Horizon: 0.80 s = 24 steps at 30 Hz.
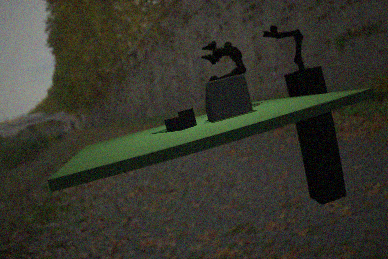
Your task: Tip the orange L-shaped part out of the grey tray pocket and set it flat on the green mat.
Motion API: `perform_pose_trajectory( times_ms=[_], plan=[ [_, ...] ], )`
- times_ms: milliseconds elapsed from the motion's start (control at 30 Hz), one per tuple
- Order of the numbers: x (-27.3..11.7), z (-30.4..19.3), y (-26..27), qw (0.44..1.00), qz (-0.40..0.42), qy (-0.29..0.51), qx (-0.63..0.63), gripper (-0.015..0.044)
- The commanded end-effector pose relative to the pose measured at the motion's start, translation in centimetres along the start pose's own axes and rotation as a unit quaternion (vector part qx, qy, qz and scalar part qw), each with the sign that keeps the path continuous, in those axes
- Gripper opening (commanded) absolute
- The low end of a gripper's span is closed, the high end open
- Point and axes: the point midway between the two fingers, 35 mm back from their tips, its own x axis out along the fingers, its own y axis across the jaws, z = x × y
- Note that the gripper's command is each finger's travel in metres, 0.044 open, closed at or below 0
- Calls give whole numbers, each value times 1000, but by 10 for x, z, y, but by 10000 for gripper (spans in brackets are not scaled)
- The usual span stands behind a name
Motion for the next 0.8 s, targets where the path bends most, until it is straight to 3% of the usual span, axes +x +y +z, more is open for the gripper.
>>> perform_pose_trajectory(
  times_ms=[0, 267, 333, 767],
  plan=[
    [4, -2, -1, 1000, -4, 3, -5, 374],
    [66, -47, -16, 994, -70, 42, -78, 180],
    [93, -67, -28, 987, -104, 63, -108, 180],
    [157, -128, -78, 952, -194, 130, -198, 180]
  ],
)
